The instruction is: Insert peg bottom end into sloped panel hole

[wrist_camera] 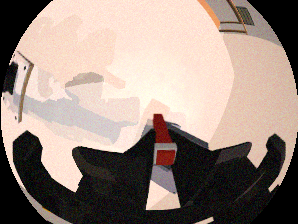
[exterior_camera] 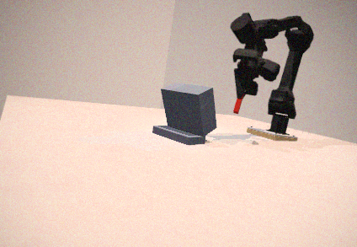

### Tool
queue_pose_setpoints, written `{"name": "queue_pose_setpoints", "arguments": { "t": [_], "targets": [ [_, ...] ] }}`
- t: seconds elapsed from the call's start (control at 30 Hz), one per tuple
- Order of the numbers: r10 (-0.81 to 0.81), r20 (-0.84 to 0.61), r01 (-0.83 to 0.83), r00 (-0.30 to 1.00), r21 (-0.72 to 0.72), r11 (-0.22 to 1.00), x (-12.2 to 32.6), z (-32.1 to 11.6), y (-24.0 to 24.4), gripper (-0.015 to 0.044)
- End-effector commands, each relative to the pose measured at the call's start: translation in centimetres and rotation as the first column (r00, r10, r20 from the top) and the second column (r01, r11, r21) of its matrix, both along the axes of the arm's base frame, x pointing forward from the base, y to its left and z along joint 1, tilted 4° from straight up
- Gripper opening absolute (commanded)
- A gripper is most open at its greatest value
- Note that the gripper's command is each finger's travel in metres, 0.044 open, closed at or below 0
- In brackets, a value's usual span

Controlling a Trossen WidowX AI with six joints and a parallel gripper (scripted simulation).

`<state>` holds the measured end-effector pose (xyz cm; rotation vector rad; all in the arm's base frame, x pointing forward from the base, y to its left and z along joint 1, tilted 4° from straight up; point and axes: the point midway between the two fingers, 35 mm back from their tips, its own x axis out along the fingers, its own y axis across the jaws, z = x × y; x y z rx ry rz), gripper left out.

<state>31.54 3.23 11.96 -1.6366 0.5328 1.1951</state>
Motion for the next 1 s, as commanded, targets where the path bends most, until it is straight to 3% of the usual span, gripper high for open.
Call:
{"name": "queue_pose_setpoints", "arguments": {
  "t": [0.0, 0.97],
  "targets": [
    [-0.015, 0.023, 0.014, 1.0, 0.016, 1.0, -0.1, 0.2, -0.2, 0.0],
    [-0.116, 0.149, 0.105, 0.982, 0.081, 0.991, -0.4, 0.3, -2.2, 0.0]
  ]
}}
